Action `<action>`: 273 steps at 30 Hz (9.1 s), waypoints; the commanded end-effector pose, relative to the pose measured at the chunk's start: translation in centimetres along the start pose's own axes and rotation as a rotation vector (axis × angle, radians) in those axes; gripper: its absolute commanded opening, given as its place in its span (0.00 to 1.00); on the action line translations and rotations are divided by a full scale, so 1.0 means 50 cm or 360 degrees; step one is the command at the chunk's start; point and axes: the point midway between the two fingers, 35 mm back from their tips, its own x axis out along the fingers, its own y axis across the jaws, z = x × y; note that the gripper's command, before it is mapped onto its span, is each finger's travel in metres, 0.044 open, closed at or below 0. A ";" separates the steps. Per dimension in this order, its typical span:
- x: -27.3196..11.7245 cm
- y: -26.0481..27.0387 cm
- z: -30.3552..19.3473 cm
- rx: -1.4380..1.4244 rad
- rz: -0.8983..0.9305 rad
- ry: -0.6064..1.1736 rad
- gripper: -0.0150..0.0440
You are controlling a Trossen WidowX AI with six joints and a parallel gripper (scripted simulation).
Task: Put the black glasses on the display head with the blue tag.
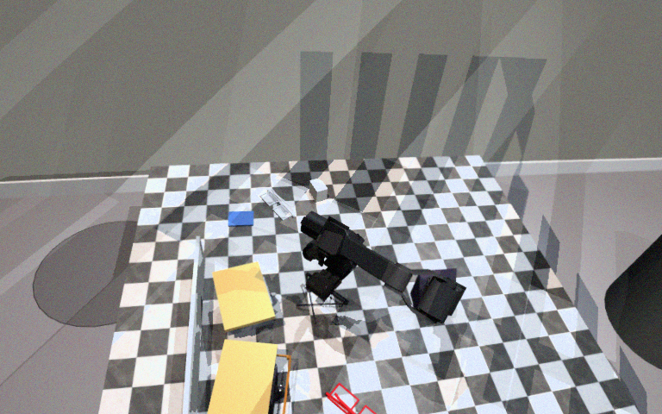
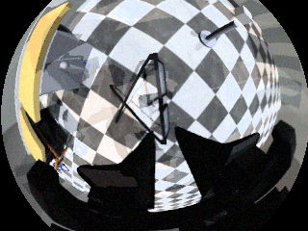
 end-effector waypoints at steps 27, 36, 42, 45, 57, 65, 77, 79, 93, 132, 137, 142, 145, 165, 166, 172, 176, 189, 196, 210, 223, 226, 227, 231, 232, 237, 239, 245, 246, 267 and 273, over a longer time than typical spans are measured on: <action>0.097 -0.007 0.000 0.0007 0.0006 0.0006 0.46; 0.118 -0.009 -0.003 0.0007 0.0008 0.0008 0.46; 0.118 -0.004 -0.003 0.0007 0.0008 0.0008 0.46; 0.118 0.000 -0.003 0.0007 0.0008 0.0008 0.46; 0.118 -0.005 -0.003 0.0007 0.0003 0.0011 0.33; 0.118 -0.005 -0.003 0.0007 0.0003 0.0011 0.25; 0.053 -0.004 0.006 0.0009 -0.0002 0.0002 0.25; 0.029 -0.004 0.007 0.0010 -0.0003 0.0000 0.25; -0.086 -0.006 0.011 0.0008 0.0001 0.0004 0.25; -0.092 -0.321 0.217 0.0006 -0.0014 -0.0014 0.25; -0.092 -0.321 0.217 0.0006 -0.0014 -0.0014 0.25; -0.077 -0.321 0.218 0.0005 -0.0014 -0.0014 0.25; -0.052 -0.321 0.220 0.0005 -0.0014 -0.0014 0.25; 0.028 -0.328 0.212 0.0004 -0.0011 -0.0013 0.25; 0.028 -0.330 0.210 0.0004 -0.0011 -0.0013 0.25; 0.028 -0.336 0.205 0.0004 -0.0011 -0.0013 0.25; 0.028 -0.340 0.202 0.0005 -0.0012 -0.0013 0.25; 0.028 -0.354 0.189 0.0005 -0.0013 -0.0013 0.25; 0.028 -0.361 0.182 0.0006 -0.0013 -0.0012 0.25; 0.028 -0.371 0.167 0.0007 -0.0014 -0.0012 0.25; 0.028 -0.379 0.154 0.0007 -0.0014 -0.0012 0.25; 0.028 -0.380 0.151 0.0008 -0.0014 -0.0012 0.25; 0.028 -0.381 0.150 0.0008 -0.0014 -0.0012 0.25; 0.028 -0.382 0.145 0.0008 -0.0014 -0.0011 0.25; 0.028 -0.383 0.144 0.0008 -0.0014 -0.0011 0.25; 0.028 -0.385 0.139 0.0008 -0.0015 -0.0011 0.25; 0.029 -0.385 0.137 0.0008 -0.0015 -0.0011 0.25; 0.029 -0.387 0.131 0.0008 -0.0015 -0.0011 0.25; 0.029 -0.387 0.130 0.0009 -0.0015 -0.0011 0.25; 0.029 -0.391 0.110 0.0009 -0.0015 -0.0010 0.25; 0.029 -0.391 0.112 0.0009 -0.0015 -0.0010 0.25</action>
